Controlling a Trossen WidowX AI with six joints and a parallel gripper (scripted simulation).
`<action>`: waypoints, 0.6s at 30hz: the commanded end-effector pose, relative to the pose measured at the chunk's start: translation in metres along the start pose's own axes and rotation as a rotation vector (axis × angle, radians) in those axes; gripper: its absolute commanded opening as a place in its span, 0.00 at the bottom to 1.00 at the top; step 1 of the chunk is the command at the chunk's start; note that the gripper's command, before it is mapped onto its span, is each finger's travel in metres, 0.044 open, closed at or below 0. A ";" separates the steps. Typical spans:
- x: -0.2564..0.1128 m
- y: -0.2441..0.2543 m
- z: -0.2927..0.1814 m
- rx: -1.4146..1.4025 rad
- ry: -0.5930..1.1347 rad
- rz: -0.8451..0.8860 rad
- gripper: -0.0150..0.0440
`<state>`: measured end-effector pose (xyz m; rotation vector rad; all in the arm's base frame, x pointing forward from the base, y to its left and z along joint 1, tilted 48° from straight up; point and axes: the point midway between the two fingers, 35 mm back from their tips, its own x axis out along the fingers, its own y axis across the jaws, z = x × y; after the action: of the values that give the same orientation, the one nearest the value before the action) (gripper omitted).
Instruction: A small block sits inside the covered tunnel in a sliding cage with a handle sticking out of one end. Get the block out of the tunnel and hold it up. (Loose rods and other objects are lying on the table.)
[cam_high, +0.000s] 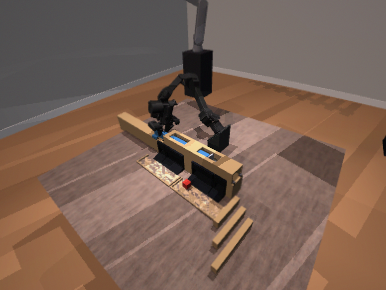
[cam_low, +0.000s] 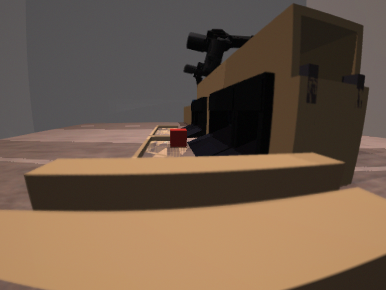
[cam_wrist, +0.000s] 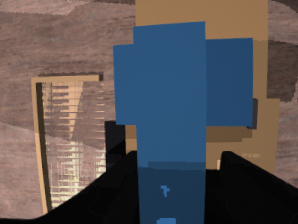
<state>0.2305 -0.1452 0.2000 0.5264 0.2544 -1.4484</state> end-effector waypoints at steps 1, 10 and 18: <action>-0.005 0.002 0.001 -0.001 0.009 0.000 0.70; -0.027 0.006 0.014 -0.023 0.039 -0.003 1.00; -0.023 0.006 0.017 -0.032 0.048 -0.008 1.00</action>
<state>0.2317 -0.1311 0.2279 0.5312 0.3154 -1.4390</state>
